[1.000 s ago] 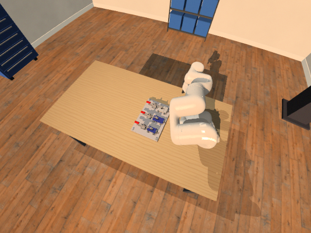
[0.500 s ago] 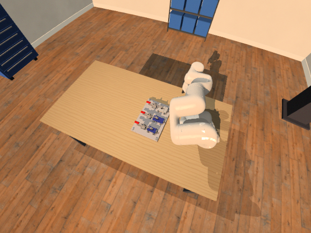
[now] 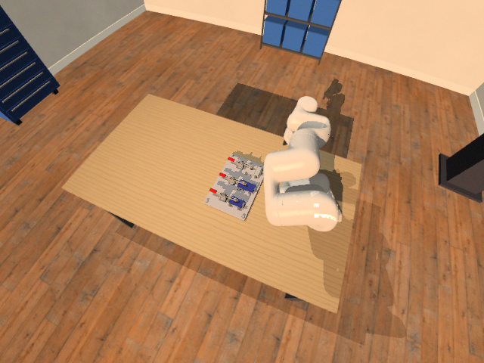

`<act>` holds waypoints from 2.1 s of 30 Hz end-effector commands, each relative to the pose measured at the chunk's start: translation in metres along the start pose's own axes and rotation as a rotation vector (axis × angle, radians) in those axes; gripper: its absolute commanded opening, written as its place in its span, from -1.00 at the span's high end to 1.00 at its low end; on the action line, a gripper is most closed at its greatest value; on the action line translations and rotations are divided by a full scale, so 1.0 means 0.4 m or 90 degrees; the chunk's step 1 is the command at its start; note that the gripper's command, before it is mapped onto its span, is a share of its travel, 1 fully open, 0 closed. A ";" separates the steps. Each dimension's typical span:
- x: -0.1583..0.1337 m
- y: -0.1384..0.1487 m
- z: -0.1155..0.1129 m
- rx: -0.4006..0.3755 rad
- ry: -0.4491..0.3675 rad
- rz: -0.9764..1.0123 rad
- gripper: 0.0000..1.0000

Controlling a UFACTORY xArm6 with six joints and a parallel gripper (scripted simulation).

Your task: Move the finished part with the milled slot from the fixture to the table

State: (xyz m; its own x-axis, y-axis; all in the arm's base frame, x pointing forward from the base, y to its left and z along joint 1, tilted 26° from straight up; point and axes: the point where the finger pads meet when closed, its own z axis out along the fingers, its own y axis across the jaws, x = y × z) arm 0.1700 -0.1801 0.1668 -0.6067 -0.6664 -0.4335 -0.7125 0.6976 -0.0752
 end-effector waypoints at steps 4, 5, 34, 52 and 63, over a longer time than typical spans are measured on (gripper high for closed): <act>0.000 -0.002 -0.003 0.002 0.001 -0.001 -1.00; 0.000 -0.002 -0.003 0.002 0.001 -0.001 -1.00; -0.075 -0.077 0.012 -0.002 0.007 -0.429 -1.00; -0.161 -0.138 0.034 -0.005 0.008 -0.825 -1.00; -0.218 -0.169 0.049 -0.006 0.007 -1.055 -1.00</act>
State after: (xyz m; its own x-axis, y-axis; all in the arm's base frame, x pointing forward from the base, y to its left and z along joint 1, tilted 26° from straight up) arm 0.2685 -0.1659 0.1893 0.6844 -0.7270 0.0552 -0.6453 -0.6392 -0.4183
